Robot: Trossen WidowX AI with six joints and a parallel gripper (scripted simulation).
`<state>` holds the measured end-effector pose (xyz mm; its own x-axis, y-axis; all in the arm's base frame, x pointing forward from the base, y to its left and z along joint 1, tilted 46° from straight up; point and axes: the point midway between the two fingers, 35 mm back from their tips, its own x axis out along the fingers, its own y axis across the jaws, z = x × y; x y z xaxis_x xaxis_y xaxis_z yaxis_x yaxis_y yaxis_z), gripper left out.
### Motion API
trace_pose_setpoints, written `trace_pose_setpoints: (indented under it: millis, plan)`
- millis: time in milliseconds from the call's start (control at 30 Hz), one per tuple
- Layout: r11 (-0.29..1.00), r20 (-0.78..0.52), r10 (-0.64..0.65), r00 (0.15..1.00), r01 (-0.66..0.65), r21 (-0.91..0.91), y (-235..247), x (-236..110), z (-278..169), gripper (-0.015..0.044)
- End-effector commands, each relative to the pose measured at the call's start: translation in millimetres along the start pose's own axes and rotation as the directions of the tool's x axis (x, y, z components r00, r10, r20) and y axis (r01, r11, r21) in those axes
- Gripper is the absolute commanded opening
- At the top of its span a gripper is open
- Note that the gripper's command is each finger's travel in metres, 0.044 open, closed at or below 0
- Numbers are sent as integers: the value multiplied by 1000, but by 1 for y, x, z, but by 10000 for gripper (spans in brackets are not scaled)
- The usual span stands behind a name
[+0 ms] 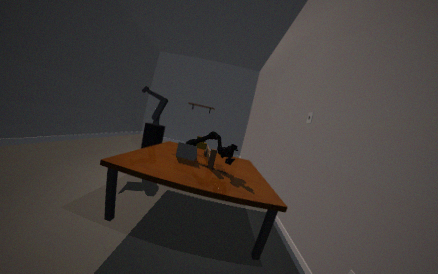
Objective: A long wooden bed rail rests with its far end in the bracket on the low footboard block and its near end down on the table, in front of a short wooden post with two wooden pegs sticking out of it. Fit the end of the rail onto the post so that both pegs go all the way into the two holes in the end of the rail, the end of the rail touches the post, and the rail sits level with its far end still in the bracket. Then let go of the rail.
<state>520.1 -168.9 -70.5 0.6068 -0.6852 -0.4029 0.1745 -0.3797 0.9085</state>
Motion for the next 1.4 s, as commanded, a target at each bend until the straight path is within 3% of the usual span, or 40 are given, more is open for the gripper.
trace_pose_setpoints:
  millis: [0,133,300,467,633,800,933,1133,1367]
  plan:
    - [1000,-2,-4,1000,4,-14,0,0,0,426]
    - [940,-33,-102,994,85,-331,-6,-5,-2,440]
    - [612,-76,-282,956,118,-782,-18,-19,-3,440]
    - [291,-95,-408,908,30,-956,-27,-34,-1,440]
    - [-25,-108,-529,842,-143,-989,-35,-53,3,440]
    - [-352,-118,-685,719,-469,-810,-43,-85,11,440]
    - [-463,-123,-794,595,-724,-512,-48,-117,20,440]
    - [-363,-142,-924,354,-931,46,-52,-175,31,440]
    - [-197,-159,-978,136,-855,479,-46,-225,50,440]
